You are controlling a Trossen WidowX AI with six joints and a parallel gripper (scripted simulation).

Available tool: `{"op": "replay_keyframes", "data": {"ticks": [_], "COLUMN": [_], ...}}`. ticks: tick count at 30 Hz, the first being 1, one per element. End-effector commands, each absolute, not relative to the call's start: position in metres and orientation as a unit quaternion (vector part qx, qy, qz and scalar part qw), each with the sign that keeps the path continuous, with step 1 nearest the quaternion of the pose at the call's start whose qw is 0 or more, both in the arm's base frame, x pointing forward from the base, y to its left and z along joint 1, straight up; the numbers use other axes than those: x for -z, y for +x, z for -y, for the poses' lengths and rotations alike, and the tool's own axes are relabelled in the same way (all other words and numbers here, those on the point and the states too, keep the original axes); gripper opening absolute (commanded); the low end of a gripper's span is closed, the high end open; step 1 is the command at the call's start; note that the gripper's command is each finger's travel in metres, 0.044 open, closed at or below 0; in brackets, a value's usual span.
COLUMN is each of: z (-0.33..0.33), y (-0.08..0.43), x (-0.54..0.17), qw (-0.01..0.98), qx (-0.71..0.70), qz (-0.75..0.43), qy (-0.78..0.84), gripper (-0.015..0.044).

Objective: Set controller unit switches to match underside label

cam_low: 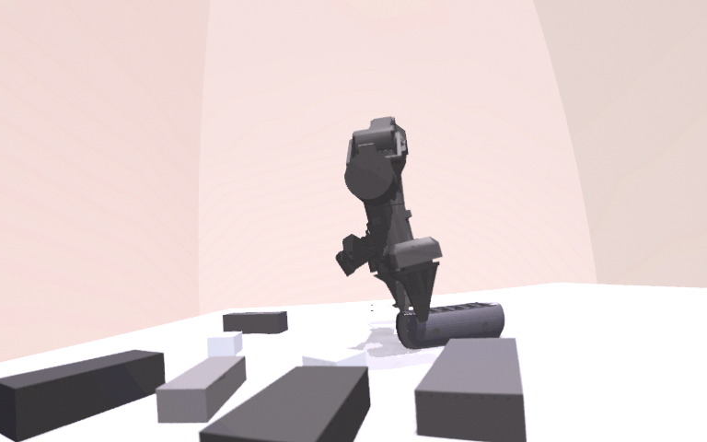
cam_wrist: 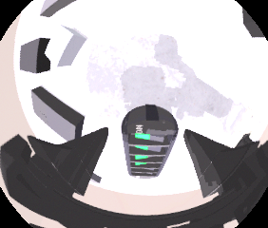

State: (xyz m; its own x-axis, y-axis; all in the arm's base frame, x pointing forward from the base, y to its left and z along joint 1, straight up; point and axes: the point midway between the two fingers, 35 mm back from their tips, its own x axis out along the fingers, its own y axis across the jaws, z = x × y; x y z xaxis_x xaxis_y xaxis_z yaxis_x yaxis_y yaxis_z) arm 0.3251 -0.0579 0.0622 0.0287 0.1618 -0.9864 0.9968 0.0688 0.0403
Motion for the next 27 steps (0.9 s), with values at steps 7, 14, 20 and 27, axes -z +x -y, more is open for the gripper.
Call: {"op": "replay_keyframes", "data": {"ticks": [7,14,20,27], "z": [0.0567,0.0567,0.0567,0.0555], "y": [0.3221,0.3221,0.3221,0.322], "x": [-0.0524,-0.0524,-0.0524,-0.0558], "qw": [0.48,0.48,0.48,0.48], "qx": [0.431,0.431,0.431,0.431], "qz": [-0.553,-0.553,-0.553,-0.553], "qy": [0.528,0.528,0.528,0.528], "gripper": [0.0355,0.0326,0.0326,0.0336]}}
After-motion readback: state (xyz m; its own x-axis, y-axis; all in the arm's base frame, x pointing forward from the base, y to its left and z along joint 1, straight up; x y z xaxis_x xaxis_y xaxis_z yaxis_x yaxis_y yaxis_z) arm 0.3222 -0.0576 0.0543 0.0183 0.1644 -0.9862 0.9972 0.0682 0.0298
